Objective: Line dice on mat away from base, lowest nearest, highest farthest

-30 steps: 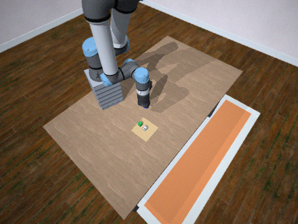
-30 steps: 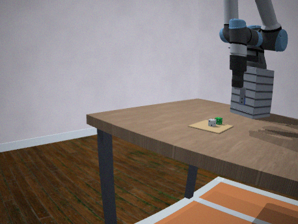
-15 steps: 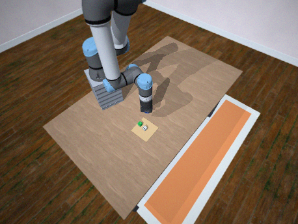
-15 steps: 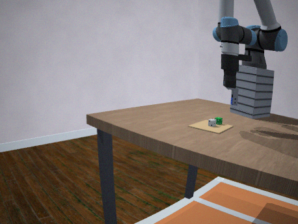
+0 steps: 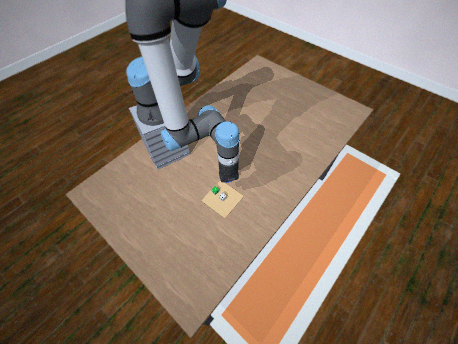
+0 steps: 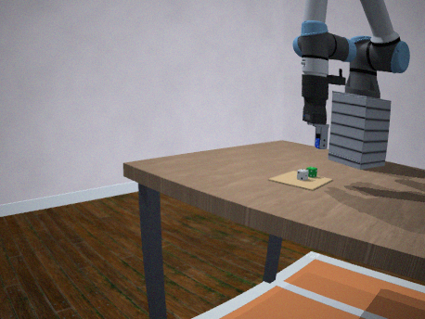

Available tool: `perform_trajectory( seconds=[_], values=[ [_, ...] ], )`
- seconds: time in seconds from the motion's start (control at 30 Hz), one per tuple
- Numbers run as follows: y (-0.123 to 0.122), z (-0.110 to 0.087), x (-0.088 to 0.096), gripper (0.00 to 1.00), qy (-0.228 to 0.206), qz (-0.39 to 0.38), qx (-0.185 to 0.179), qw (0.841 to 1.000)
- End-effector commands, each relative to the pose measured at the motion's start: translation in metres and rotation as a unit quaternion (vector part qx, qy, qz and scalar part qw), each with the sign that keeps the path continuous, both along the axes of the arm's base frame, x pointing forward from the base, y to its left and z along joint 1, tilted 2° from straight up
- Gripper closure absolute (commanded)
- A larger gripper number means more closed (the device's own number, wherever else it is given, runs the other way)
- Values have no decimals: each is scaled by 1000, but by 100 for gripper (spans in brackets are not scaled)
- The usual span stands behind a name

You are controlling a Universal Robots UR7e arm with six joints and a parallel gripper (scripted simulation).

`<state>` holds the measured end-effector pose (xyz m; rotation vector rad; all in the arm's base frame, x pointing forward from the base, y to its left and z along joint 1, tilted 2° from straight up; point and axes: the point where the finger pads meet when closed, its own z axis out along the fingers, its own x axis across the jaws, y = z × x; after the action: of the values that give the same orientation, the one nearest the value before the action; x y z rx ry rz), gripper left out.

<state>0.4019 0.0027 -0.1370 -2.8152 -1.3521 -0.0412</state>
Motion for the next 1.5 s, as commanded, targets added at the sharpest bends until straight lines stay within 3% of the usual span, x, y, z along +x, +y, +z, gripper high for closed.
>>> perform_trajectory(
  seconds=[0.0, 0.57, 1.47],
  values=[
    [-15, 1, 15, 51, -1, 82, 0, 997],
    [-50, 6, 49, 51, -6, 249, -3, 968],
    [-54, 5, 53, 51, -6, 273, -3, 962]
  ],
)
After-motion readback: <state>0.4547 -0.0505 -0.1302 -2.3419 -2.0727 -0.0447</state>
